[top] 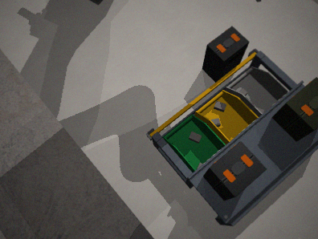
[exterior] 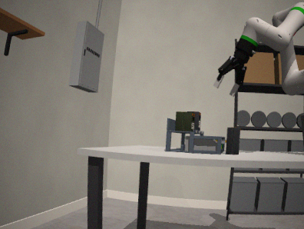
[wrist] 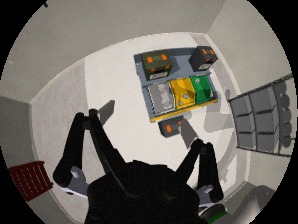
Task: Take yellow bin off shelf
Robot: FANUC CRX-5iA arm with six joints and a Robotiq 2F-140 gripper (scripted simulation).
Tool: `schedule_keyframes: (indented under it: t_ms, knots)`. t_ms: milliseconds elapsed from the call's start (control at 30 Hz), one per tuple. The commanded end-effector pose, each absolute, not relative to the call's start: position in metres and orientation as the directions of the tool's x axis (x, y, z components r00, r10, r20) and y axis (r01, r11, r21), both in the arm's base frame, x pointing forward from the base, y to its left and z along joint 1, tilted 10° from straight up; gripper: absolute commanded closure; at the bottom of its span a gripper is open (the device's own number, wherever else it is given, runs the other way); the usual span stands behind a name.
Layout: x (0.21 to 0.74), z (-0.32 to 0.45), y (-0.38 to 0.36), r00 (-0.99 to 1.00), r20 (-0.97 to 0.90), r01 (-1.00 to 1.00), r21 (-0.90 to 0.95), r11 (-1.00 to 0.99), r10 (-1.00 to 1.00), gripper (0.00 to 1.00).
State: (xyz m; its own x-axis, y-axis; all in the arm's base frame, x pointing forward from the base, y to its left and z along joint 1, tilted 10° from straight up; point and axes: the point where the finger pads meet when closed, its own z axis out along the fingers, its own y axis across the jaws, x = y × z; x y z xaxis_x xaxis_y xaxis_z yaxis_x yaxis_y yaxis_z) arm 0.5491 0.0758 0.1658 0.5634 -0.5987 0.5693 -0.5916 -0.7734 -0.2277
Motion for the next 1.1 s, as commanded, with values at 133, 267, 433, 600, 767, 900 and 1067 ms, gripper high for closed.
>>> schedule_keyframes:
  t_ms: [133,267,433,600,767,900,1067]
  knots:
    - [0.537,0.166,0.079,0.561,0.571,-0.591,-0.230,-0.773,-0.599,0.00]
    - [0.537,0.166,0.079,0.561,0.571,-0.591,-0.230,-0.773,-0.599,0.00]
    - [0.493,0.158,0.086,0.561,0.571,-0.591,-0.230,-0.773,-0.599,0.00]
    - [0.493,0.158,0.086,0.561,0.571,-0.591,-0.230,-0.773,-0.599,0.00]
    - [0.493,0.158,0.086,0.561,0.571,-0.591,-0.230,-0.773,-0.599,0.00]
    - [0.497,0.159,0.086,0.561,0.571,-0.591,-0.230,-0.773,-0.599,0.00]
    - [0.502,0.160,0.085,0.561,0.571,-0.591,-0.230,-0.773,-0.599,0.00]
